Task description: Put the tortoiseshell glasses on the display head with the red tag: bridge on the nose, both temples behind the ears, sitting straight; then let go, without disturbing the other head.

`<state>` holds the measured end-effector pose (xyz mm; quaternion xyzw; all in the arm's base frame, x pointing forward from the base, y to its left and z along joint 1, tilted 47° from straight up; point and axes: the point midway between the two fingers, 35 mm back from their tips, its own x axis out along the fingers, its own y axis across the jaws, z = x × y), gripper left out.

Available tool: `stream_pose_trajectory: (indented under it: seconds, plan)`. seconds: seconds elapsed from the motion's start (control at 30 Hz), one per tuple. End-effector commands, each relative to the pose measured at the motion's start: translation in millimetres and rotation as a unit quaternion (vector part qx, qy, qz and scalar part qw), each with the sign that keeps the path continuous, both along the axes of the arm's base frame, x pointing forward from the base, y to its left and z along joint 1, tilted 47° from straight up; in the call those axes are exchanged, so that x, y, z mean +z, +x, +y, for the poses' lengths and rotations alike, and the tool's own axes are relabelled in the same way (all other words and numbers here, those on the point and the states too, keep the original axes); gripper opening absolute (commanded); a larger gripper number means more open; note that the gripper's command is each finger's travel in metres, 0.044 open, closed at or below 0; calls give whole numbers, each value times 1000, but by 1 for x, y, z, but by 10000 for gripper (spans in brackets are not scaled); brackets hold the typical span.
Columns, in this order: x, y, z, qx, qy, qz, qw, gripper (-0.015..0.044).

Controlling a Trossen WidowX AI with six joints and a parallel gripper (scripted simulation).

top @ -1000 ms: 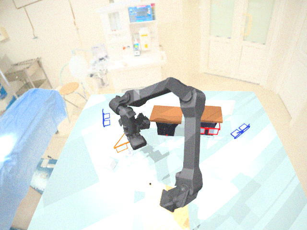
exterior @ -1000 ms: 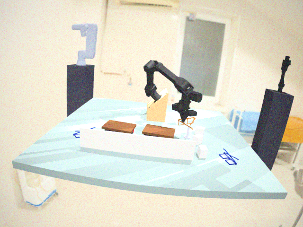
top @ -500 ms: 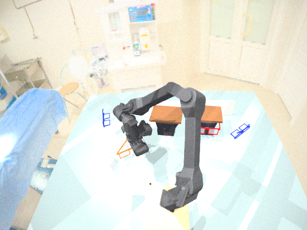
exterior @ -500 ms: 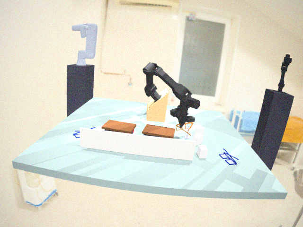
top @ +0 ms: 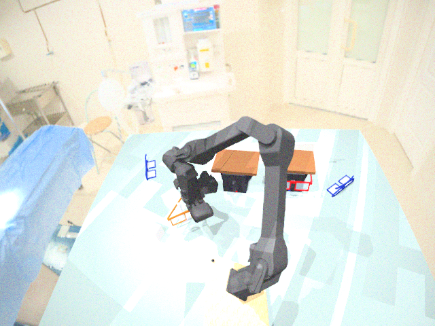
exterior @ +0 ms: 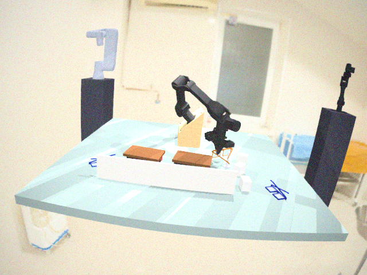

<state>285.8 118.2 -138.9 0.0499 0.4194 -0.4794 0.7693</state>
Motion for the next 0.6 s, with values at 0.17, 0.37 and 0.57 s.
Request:
stream_pose_trajectory:
  seconds: [0.17,0.37,0.57]
  plan:
    - [5,0,-4,3,-1,-2,1000,0]
    - [7,-1,-6,3,-1,-2,1000,0]
    - [10,-1,-9,3,-1,-2,1000,0]
